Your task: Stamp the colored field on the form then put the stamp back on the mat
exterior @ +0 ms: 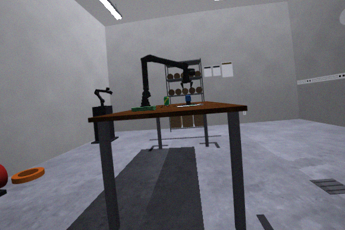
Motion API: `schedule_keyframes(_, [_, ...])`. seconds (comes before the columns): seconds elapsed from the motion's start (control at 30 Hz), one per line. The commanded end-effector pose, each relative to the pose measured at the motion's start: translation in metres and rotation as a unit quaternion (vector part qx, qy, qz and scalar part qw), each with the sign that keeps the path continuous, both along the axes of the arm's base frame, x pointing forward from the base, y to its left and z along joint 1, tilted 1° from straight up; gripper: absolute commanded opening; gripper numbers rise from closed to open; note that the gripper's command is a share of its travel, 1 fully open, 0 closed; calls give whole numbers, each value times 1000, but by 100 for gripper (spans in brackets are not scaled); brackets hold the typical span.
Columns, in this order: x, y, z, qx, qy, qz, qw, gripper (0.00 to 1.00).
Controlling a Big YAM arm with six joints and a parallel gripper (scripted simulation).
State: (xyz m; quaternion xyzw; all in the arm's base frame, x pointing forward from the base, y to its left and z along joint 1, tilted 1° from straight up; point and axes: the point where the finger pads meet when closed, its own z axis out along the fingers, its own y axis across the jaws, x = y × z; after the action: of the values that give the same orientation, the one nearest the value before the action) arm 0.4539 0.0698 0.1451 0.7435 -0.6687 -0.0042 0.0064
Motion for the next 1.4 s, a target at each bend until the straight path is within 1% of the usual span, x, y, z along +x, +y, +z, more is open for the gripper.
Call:
schedule_keyframes(0.0, [9,0,1,0,-11,-14,1000,86])
schedule_keyframes(0.13, [8,0,0,0,-9,-13,1000,86])
schedule_keyframes(0.2, [4,0,-7,-1,-2,-13,1000,86])
schedule_keyframes(0.4, [4,-1,-19,-2,0,-13,1000,86])
schedule_keyframes(0.6, [3,-1,-43,-2,0,-14,1000,86])
schedule_keyframes(0.67, [3,-1,-43,-2,0,-14,1000,86])
schedule_keyframes(0.93, [2,-2,-81,-2,0,-14,1000,86])
schedule_keyframes(1.1, [1,-2,-99,-2,0,-14,1000,86])
schedule_keyframes(1.23, [4,-2,-101,-1,-3,-14,1000,86])
schedule_keyframes(1.27, [16,0,-78,4,-33,-14,999,86])
schedule_keyframes(1.37, [3,-2,-100,0,-8,-14,1000,86])
